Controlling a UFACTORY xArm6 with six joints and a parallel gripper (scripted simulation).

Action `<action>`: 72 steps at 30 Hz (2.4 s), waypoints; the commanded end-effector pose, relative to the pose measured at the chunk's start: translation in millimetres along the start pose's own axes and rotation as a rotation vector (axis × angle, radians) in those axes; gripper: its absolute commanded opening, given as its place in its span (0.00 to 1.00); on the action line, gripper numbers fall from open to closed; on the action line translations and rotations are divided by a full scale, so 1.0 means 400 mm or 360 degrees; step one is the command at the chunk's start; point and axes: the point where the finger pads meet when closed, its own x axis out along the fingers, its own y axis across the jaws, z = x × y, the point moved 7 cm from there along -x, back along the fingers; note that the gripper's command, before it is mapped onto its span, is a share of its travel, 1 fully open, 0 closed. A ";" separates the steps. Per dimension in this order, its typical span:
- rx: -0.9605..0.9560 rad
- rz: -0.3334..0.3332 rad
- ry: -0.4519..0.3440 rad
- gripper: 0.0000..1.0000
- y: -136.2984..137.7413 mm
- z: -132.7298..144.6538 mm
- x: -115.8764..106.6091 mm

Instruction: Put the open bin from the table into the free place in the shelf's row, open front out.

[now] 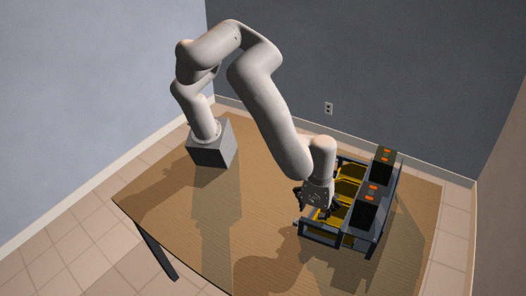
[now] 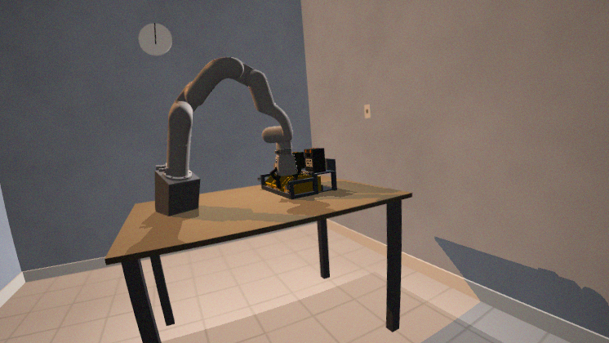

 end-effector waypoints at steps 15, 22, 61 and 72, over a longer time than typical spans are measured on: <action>0.0002 0.0014 0.0000 1.00 0.007 0.002 -0.114; 0.0002 0.0016 0.0000 1.00 0.007 0.002 -0.224; 0.0002 0.0016 0.0000 1.00 0.007 0.002 -0.224; 0.0002 0.0016 0.0000 1.00 0.007 0.002 -0.224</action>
